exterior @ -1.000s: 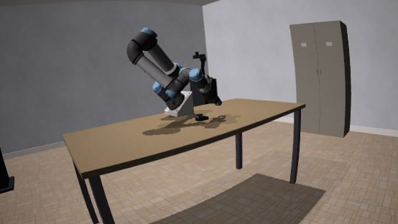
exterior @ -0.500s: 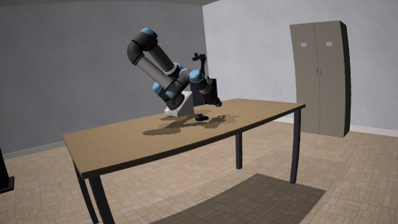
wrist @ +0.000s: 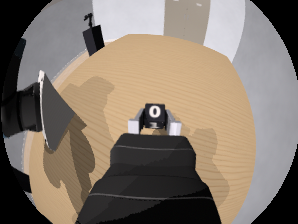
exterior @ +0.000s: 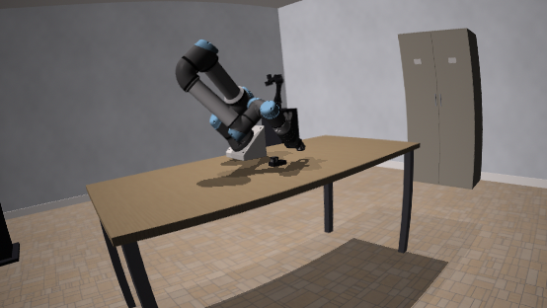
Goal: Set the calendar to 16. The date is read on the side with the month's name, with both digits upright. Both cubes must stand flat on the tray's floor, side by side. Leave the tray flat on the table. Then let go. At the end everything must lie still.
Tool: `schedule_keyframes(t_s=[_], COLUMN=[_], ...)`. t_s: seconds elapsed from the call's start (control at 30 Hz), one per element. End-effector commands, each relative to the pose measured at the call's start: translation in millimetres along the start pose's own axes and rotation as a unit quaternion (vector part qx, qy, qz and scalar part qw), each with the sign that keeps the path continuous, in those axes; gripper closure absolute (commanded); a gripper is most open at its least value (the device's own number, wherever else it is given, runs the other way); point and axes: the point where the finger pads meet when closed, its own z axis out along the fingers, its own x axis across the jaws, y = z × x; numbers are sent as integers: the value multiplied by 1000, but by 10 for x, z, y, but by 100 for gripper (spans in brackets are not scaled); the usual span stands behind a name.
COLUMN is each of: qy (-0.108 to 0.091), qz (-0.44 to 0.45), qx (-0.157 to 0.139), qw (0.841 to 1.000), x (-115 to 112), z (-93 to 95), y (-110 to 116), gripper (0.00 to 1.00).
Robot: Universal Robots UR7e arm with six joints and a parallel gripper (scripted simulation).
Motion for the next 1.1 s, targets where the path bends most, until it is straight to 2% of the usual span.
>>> schedule_keyframes(t_s=[0.0,0.5,1.07], qy=[0,0,0], qz=[0,0,0], qx=[0,0,0], qw=[1000,1000,1000], x=[1,2,2], z=[44,202,249], y=[44,201,249], gripper=[43,43,43])
